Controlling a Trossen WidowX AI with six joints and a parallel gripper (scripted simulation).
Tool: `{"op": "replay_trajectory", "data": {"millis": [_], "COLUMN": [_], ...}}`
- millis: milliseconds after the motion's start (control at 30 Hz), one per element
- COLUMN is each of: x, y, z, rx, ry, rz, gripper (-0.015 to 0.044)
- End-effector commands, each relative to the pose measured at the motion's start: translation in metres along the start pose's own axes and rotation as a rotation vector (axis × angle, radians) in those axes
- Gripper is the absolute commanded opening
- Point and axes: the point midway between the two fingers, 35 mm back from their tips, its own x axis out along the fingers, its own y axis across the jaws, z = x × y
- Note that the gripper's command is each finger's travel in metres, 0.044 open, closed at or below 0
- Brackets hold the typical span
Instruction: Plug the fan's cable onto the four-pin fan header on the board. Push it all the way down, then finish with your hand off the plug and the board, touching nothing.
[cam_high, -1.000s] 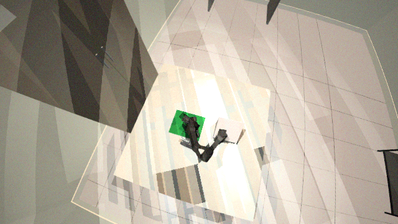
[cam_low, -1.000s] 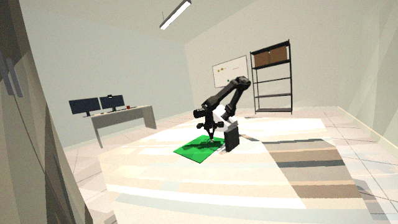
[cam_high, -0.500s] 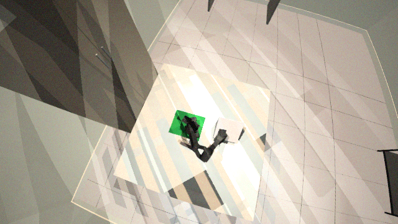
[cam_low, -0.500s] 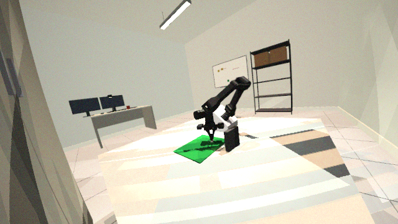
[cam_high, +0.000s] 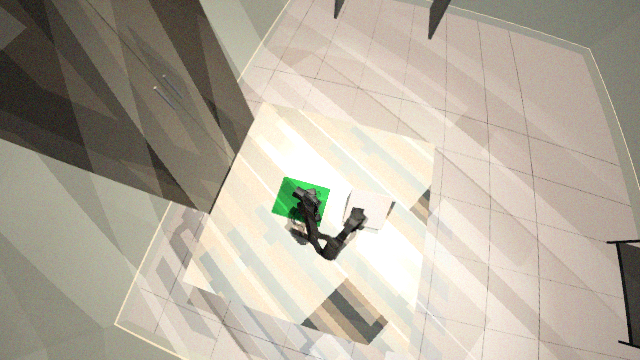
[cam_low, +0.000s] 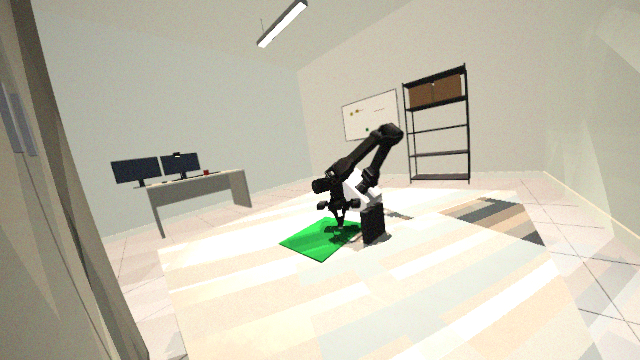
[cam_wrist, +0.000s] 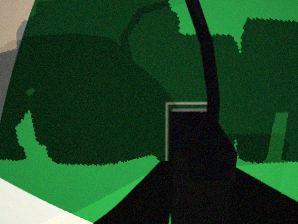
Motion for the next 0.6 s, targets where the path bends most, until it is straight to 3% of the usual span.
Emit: {"op": "replay_trajectory", "data": {"millis": [0, 200, 300, 467, 567], "x": [0.000, 0.000, -0.002, -0.053, -0.055], "y": [0.000, 0.000, 0.000, -0.001, -0.001], "z": [0.000, 0.000, 0.000, 0.000, 0.000], "rx": [-0.001, -0.001, -0.001, 0.003, 0.003], "ry": [-0.001, -0.001, 0.000, 0.003, 0.003], "rz": [0.000, 0.000, -0.001, 0.001, 0.002], "gripper": [0.0105, 0.0260, 0.0260, 0.0260, 0.0260]}}
